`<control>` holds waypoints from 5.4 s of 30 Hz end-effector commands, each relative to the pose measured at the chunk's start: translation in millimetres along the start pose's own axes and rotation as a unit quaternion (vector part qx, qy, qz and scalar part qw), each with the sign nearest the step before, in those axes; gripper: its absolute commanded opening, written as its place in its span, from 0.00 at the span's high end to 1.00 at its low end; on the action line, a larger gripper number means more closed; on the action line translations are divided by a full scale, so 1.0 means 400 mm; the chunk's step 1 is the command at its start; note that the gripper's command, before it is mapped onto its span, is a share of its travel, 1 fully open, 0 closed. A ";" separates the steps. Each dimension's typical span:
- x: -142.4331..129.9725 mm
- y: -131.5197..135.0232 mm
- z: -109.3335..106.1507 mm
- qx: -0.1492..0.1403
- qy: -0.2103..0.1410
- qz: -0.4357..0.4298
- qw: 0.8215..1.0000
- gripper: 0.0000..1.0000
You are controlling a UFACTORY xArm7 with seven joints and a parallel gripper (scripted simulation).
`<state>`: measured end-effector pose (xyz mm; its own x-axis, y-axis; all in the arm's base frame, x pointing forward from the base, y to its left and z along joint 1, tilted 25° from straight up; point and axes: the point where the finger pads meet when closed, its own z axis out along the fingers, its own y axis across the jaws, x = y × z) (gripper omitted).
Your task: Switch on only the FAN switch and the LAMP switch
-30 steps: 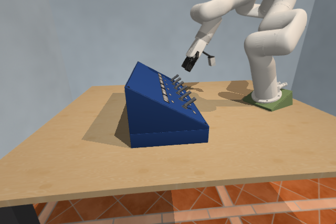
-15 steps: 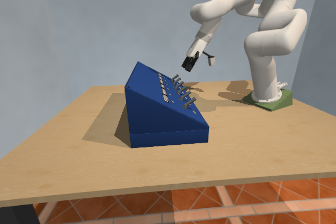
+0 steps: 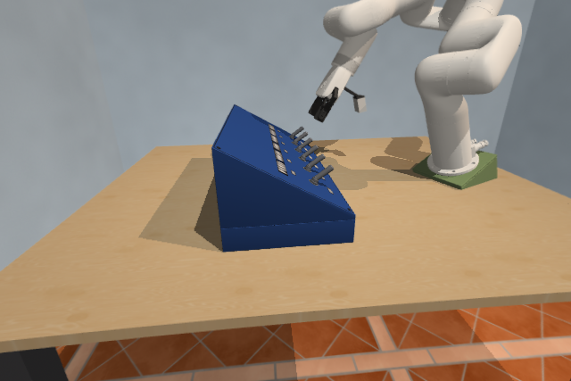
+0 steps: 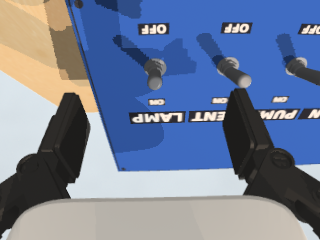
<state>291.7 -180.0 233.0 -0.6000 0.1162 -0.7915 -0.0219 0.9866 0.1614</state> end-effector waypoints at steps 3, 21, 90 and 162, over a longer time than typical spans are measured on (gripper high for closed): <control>-0.002 -0.001 -0.002 0.001 -0.001 0.000 1.000 1.00; -0.002 -0.001 -0.108 0.001 -0.001 0.000 1.000 1.00; 0.043 0.000 -0.166 0.001 -0.001 0.000 1.000 1.00; 0.046 -0.003 0.117 0.001 -0.001 0.000 1.000 1.00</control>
<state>317.9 -172.9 189.5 -0.6000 0.1163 -0.7915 -0.0217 0.9866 0.1615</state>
